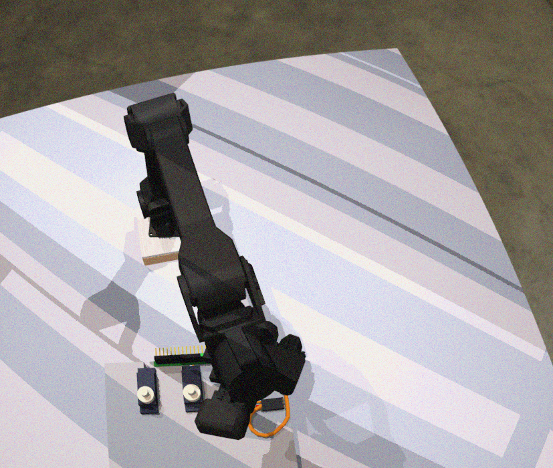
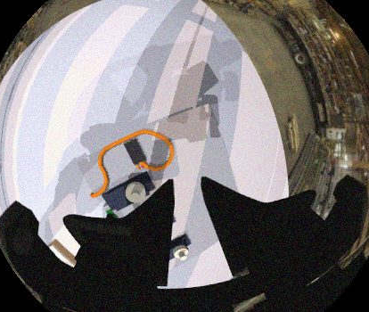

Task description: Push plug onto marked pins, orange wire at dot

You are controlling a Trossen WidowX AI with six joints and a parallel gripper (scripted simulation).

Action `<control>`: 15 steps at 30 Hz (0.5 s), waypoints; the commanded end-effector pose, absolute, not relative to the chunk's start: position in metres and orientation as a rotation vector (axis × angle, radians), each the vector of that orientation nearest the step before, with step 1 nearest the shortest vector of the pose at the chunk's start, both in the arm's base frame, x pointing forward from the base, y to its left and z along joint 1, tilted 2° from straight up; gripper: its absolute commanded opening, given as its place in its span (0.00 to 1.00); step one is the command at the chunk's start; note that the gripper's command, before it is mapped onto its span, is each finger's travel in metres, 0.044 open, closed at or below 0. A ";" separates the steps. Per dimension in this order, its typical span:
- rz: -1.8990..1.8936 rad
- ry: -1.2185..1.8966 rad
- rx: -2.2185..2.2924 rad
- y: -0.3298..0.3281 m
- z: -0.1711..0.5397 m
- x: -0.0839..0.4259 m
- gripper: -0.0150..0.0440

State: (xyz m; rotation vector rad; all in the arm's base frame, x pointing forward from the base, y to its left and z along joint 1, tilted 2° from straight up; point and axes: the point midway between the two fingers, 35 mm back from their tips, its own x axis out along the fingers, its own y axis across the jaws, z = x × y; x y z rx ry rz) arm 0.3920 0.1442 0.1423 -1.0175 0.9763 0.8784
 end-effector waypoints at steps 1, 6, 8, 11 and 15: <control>0.987 1.022 -1.086 0.156 0.130 0.387 0.45; 1.128 1.086 -1.168 0.167 0.113 0.379 0.45; 1.187 1.111 -1.199 0.171 0.106 0.375 0.45; 1.267 1.141 -1.239 0.177 0.098 0.370 0.45; 1.293 1.151 -1.251 0.179 0.095 0.368 0.45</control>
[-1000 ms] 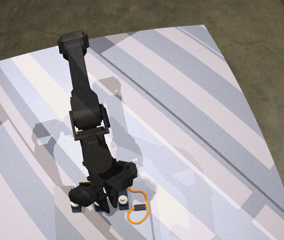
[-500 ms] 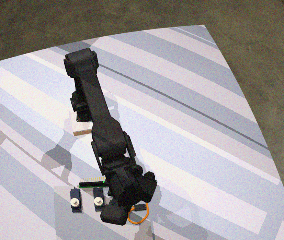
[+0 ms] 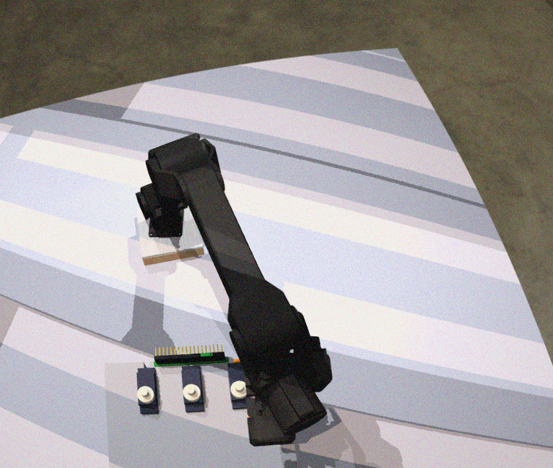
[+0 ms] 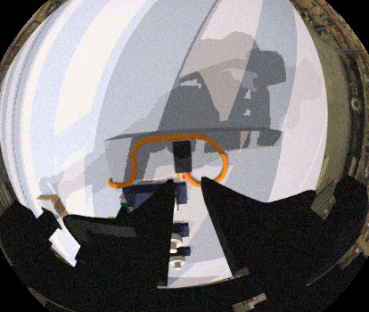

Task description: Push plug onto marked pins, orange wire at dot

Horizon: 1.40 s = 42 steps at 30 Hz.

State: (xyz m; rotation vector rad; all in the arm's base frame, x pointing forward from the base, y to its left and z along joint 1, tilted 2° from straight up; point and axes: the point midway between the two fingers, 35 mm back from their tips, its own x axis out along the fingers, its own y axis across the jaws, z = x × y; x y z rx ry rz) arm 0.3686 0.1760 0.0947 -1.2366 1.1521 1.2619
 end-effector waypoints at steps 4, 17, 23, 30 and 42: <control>1.293 1.151 -1.251 0.179 0.089 0.368 0.45; 1.293 1.151 -1.251 0.179 0.065 0.368 0.45; 1.293 1.151 -1.251 0.180 0.056 0.368 0.45; 1.293 1.151 -1.251 0.180 0.055 0.368 0.29; 1.293 1.151 -1.251 0.180 0.086 0.369 0.25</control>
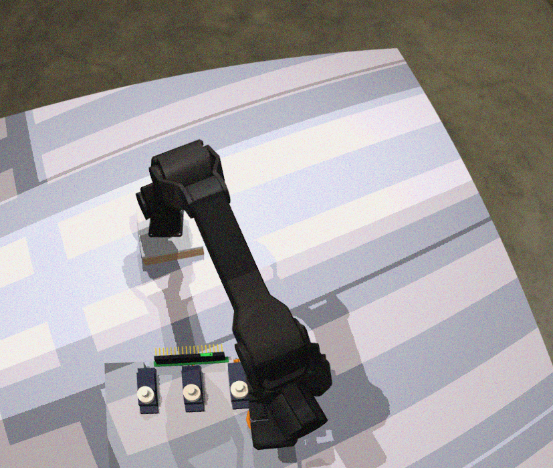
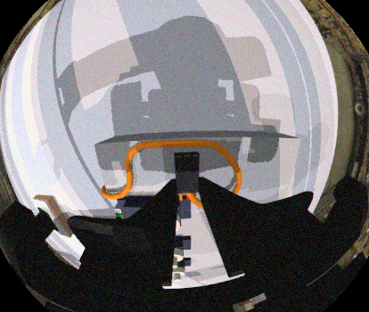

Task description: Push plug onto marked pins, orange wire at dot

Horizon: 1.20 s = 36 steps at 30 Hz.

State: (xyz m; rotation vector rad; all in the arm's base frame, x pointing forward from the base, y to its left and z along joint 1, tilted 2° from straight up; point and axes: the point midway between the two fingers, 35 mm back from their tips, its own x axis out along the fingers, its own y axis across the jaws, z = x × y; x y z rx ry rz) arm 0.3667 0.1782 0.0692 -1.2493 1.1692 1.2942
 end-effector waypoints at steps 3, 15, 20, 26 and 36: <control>1.293 1.151 -1.251 0.179 0.101 0.369 0.25; 1.192 1.220 -1.149 0.169 0.119 0.356 0.25; 1.075 1.292 -1.031 0.158 0.123 0.342 0.25; 0.932 1.368 -0.888 0.145 0.127 0.323 0.25; 0.689 1.469 -0.647 0.124 0.129 0.291 0.25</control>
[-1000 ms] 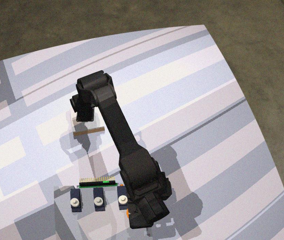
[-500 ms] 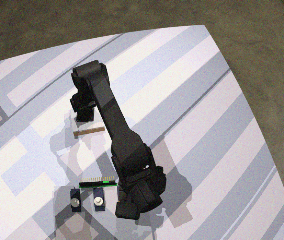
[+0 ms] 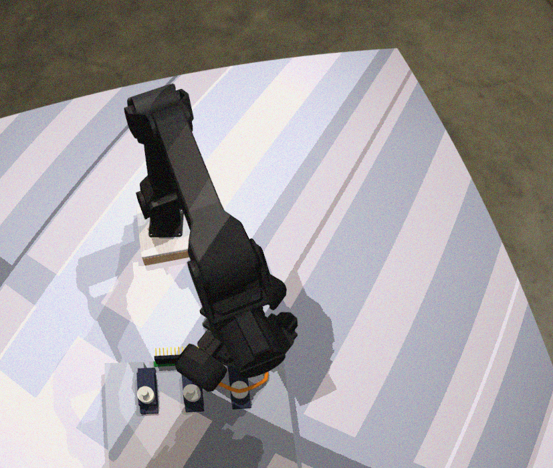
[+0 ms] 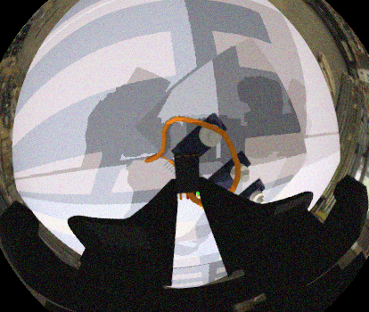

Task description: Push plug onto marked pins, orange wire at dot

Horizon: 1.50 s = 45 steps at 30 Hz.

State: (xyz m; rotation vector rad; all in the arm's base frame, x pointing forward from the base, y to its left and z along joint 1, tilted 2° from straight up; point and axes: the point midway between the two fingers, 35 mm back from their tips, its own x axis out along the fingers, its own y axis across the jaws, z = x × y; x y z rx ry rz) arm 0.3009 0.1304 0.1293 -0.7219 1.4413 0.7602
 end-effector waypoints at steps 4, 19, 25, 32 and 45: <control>0.591 1.501 -0.549 0.116 0.128 0.277 0.25; 0.216 1.578 -0.181 0.087 0.118 0.224 0.25; 0.081 1.589 -0.050 0.077 0.111 0.205 0.25; 0.077 1.590 -0.046 0.078 0.096 0.205 0.25; 0.077 1.589 -0.046 0.078 0.072 0.211 0.25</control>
